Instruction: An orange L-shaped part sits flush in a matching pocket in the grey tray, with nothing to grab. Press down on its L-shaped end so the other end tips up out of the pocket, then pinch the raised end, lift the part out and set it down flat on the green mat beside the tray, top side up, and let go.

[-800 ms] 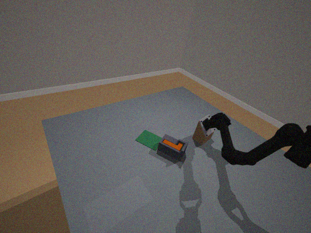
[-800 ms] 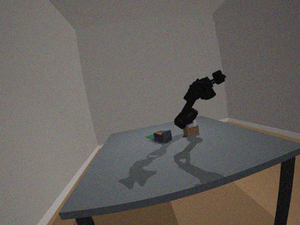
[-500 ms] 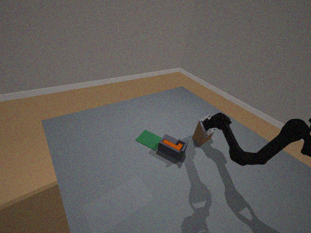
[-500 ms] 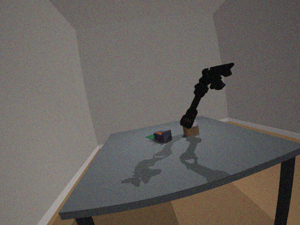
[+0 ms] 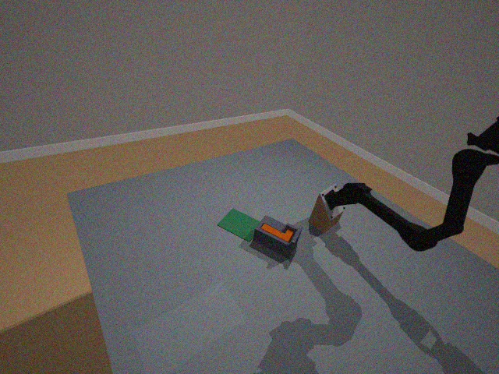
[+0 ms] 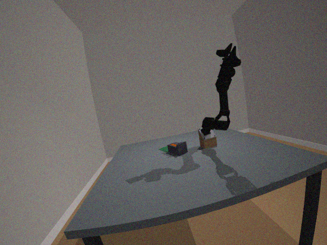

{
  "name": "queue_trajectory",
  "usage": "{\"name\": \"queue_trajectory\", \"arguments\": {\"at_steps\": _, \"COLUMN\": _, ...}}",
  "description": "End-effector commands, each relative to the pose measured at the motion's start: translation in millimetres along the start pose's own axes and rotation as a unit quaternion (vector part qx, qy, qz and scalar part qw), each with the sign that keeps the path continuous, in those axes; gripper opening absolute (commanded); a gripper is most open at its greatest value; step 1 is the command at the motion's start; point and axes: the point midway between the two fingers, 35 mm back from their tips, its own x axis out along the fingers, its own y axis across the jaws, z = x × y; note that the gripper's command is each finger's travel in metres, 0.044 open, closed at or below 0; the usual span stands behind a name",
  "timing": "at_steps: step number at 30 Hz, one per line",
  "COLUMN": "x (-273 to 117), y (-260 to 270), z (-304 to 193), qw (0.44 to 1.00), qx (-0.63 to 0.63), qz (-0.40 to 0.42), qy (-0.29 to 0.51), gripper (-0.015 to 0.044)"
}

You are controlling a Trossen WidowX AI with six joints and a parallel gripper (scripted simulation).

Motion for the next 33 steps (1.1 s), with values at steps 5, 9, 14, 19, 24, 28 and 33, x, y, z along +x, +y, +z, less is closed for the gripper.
{"name": "queue_trajectory", "arguments": {"at_steps": 5, "x": -14.8, "y": -4.1, "z": -149.4, "qw": 0.968, "qx": -0.082, "qz": 0.032, "qy": 0.235, "gripper": 0.0180}}
{"name": "queue_trajectory", "arguments": {"at_steps": 9, "x": -45.7, "y": 17.6, "z": -212.1, "qw": 0.935, "qx": -0.086, "qz": 0.087, "qy": 0.332, "gripper": 0.0180}}
{"name": "queue_trajectory", "arguments": {"at_steps": 14, "x": -86.8, "y": 30.6, "z": -271.5, "qw": 0.881, "qx": -0.117, "qz": 0.144, "qy": 0.434, "gripper": 0.0180}}
{"name": "queue_trajectory", "arguments": {"at_steps": 19, "x": -174.8, "y": 56.2, "z": -340.7, "qw": 0.771, "qx": -0.156, "qz": 0.255, "qy": 0.562, "gripper": 0.0180}}
{"name": "queue_trajectory", "arguments": {"at_steps": 24, "x": -283.3, "y": 76.0, "z": -380.9, "qw": 0.615, "qx": -0.177, "qz": 0.384, "qy": 0.666, "gripper": 0.0180}}
{"name": "queue_trajectory", "arguments": {"at_steps": 28, "x": -379.9, "y": 84.7, "z": -384.6, "qw": 0.459, "qx": -0.175, "qz": 0.493, "qy": 0.718, "gripper": 0.0180}}
{"name": "queue_trajectory", "arguments": {"at_steps": 33, "x": -495.2, "y": 80.2, "z": -350.9, "qw": 0.234, "qx": -0.144, "qz": 0.612, "qy": 0.741, "gripper": 0.0180}}
